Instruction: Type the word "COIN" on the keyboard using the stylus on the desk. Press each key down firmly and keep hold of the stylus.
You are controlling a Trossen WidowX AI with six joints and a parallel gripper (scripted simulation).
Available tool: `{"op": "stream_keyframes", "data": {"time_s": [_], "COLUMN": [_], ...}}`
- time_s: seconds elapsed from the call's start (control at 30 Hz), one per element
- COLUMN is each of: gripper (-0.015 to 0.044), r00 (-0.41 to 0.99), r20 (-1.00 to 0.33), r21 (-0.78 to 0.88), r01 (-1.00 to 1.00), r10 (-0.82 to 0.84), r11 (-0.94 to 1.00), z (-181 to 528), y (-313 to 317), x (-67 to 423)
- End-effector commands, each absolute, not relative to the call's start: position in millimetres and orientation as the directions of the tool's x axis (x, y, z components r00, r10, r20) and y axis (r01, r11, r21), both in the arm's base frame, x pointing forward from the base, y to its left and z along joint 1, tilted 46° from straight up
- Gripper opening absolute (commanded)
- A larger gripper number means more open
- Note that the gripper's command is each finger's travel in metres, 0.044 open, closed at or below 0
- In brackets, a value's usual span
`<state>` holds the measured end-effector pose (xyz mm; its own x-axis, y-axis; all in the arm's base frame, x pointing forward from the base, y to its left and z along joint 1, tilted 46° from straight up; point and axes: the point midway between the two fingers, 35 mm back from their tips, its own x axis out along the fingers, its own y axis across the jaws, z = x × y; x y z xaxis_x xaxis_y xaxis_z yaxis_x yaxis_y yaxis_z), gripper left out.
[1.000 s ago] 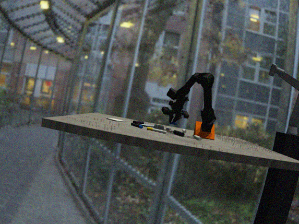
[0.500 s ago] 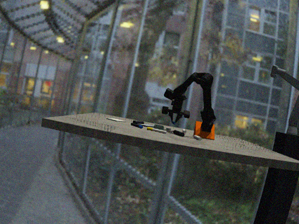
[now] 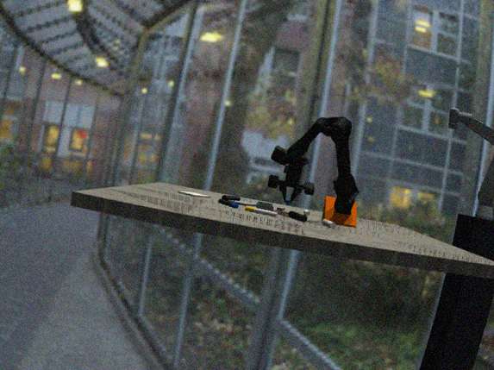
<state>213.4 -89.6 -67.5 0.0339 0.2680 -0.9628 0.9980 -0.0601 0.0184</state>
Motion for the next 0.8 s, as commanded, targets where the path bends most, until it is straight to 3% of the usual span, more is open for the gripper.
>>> {"op": "stream_keyframes", "data": {"time_s": [0.0,0.77], "gripper": [0.0,0.0], "r00": [0.026,0.026], "r20": [-0.962,-0.961], "r21": [0.01,0.01], "r01": [0.998,0.998], "r10": [0.273,0.275], "r11": [-0.06,-0.06], "z": [-74,-90], "y": [-82,-64], "x": [212,212]}}
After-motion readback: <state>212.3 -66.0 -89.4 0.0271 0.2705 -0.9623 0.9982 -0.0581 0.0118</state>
